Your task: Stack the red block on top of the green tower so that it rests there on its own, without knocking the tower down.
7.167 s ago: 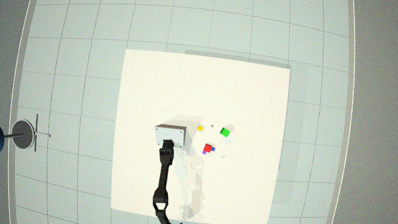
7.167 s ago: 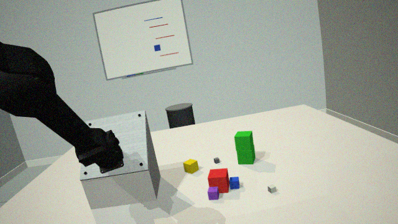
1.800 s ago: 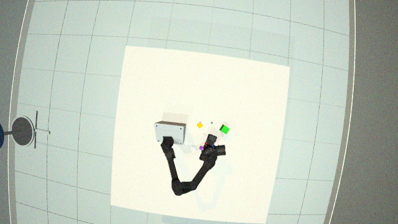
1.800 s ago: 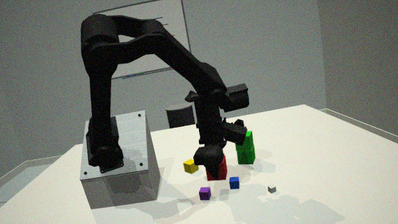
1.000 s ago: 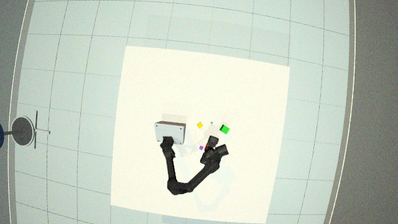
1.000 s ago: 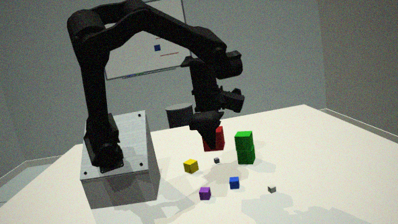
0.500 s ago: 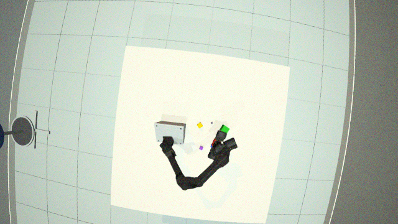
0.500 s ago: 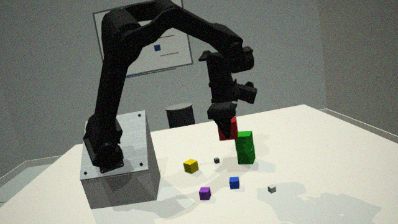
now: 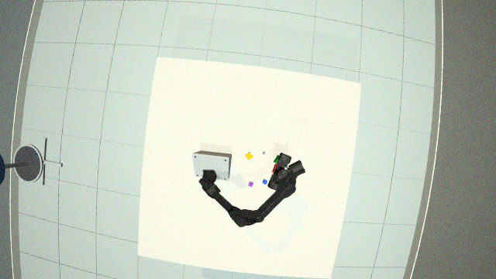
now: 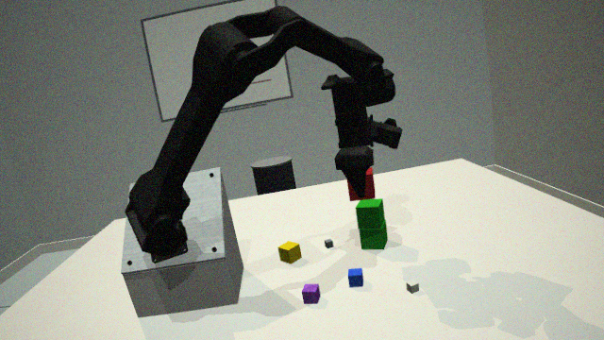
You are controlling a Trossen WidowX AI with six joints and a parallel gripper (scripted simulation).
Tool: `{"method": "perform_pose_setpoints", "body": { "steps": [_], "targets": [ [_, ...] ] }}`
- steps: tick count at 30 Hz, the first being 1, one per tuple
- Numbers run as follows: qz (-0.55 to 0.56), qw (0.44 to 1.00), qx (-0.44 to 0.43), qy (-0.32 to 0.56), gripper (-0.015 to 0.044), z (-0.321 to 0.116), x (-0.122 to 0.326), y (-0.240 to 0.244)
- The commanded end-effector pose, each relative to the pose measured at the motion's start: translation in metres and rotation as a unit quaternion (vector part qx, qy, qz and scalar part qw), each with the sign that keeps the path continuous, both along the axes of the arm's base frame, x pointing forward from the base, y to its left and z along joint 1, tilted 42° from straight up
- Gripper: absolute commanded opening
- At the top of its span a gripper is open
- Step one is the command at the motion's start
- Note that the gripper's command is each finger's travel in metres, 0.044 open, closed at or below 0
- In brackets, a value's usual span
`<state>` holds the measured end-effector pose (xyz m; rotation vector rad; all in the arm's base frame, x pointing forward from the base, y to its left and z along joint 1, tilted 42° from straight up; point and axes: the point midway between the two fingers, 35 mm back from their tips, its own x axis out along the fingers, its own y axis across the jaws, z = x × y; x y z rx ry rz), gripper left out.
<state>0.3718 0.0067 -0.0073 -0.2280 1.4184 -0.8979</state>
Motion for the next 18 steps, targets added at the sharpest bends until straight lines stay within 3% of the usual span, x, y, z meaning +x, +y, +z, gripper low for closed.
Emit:
{"method": "perform_pose_setpoints", "body": {
  "steps": [1, 18],
  "targets": [
    [0.000, 1.000, 0.002, 0.000, 0.0000, -0.007, 0.008, 0.008],
    [-0.001, 1.000, -0.001, 0.001, 0.0000, -0.032, 0.025, 0.020]
  ]
}}
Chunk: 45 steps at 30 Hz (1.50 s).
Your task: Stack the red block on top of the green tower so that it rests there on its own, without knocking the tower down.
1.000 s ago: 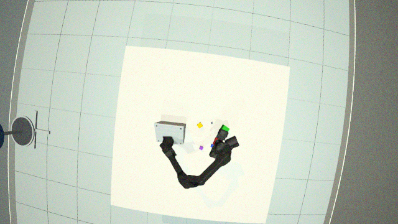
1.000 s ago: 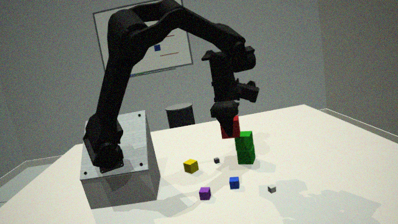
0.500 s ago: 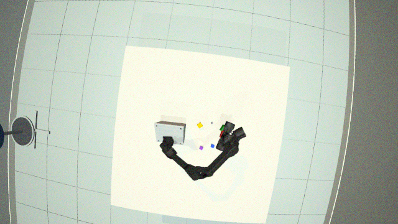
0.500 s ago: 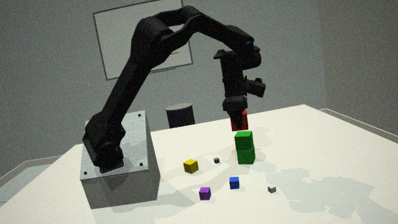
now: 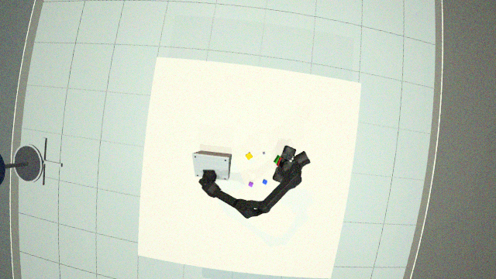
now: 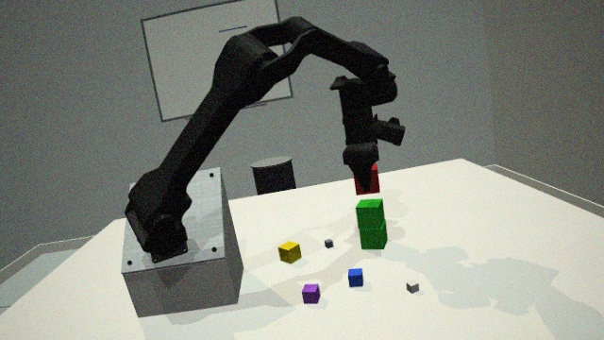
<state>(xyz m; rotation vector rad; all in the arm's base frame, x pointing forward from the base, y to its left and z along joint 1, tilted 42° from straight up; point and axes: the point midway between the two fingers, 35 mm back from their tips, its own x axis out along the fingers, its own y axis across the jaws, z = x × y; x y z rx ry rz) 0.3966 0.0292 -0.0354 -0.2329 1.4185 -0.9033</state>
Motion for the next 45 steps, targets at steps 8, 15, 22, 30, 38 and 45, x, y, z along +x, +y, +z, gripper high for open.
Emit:
{"method": "perform_pose_setpoints", "body": {
  "steps": [8, 15, 22, 30, 38, 45],
  "targets": [
    [-0.001, 1.000, 0.001, 0.000, 0.0000, -0.020, -0.003, -0.017],
    [-0.001, 1.000, 0.001, 0.000, 0.0000, -0.021, -0.003, -0.017],
    [-0.001, 1.000, 0.001, 0.000, 0.0000, -0.020, -0.003, -0.017],
    [-0.003, 1.000, 0.003, 0.000, 0.0105, -0.021, -0.003, -0.017],
    [-0.003, 1.000, 0.003, 0.000, 0.0315, -0.021, -0.003, -0.017],
    [-0.003, 1.000, 0.003, 0.000, 0.0440, -0.021, -0.003, -0.017]
  ]
}}
